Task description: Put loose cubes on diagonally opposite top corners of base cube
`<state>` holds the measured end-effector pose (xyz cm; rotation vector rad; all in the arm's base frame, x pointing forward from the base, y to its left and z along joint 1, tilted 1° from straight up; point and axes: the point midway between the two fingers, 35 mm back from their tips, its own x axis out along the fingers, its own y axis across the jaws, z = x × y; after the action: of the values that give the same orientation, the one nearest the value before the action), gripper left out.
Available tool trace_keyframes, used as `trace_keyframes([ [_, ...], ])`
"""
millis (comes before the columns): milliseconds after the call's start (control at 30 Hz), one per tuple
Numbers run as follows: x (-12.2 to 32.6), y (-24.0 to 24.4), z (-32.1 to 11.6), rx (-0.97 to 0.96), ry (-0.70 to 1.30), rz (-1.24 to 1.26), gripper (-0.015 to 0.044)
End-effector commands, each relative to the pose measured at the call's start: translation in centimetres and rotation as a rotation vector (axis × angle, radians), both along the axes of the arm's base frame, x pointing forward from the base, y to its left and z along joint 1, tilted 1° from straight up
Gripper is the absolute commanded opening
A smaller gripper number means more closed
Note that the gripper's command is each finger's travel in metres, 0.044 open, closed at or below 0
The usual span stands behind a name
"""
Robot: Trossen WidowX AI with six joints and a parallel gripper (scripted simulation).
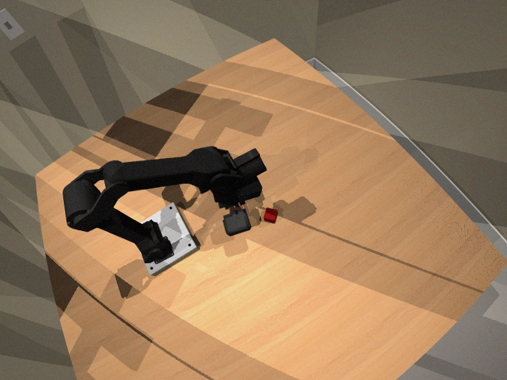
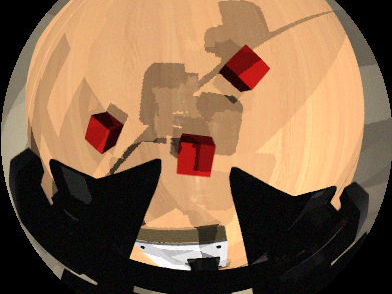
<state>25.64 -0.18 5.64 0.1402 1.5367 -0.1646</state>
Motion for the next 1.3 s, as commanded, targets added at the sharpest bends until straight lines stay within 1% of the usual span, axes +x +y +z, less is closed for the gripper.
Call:
trace_keyframes([
  [0, -0.3, 0.1, -0.8, 0.005, 0.018, -0.002, 0.0265],
  [767, -0.3, 0.0, -4.1, 0.005, 0.018, -0.002, 0.0265],
  [967, -0.3, 0.0, -4.1, 0.005, 0.018, -0.002, 0.0107],
  [1133, -0.3, 0.0, -3.9, 0.005, 0.018, -0.002, 0.0105],
  [1267, 0.0, 0.0, -2.7, 0.005, 0.018, -0.002, 0.0105],
])
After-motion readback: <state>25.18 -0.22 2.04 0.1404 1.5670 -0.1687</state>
